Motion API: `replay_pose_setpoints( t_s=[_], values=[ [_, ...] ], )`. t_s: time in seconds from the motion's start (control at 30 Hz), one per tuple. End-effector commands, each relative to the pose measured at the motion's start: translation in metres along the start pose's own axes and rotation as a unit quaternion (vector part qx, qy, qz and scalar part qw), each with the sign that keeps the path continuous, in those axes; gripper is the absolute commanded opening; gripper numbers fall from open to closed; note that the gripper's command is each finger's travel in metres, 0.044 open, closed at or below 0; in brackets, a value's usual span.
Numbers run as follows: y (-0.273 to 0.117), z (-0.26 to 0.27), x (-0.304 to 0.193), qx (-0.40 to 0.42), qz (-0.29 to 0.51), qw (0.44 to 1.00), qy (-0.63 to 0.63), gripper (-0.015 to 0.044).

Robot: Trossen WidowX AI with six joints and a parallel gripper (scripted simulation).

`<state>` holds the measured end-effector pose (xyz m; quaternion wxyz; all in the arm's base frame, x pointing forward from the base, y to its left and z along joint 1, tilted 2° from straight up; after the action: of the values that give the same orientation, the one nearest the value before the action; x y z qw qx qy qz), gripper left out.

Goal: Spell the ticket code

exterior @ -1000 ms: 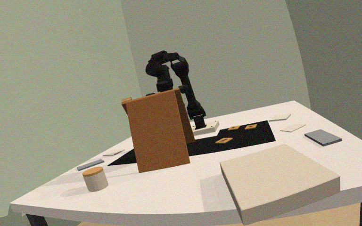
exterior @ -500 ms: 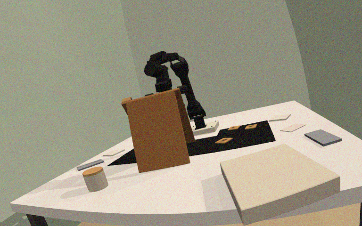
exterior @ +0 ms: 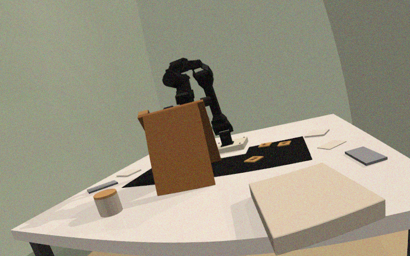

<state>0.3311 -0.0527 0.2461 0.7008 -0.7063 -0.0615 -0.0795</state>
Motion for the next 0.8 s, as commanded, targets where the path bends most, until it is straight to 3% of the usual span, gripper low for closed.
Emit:
replay_pose_setpoints(
  t_s=[0.0, 0.73, 0.77],
  values=[
    [-0.001, -0.002, 0.0, -0.003, -0.001, 1.0, 0.0, 0.0],
    [-0.021, -0.003, -0.02, -0.003, 0.0, 1.0, 0.0, 0.0],
    [-0.023, -0.004, -0.019, -0.001, -0.005, 1.0, -0.002, 0.0026]
  ],
)
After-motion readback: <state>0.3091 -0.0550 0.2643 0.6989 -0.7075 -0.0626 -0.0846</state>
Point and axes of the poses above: the point midway between the two fingers, 35 mm back from their tips, its own y axis out along the fingers, its own z axis across the jaws, x = y × z, the point moved 5 cm from there along -y, back along the fingers, and after that the axes turned 10 degrees about y, right-handed, at the moved point
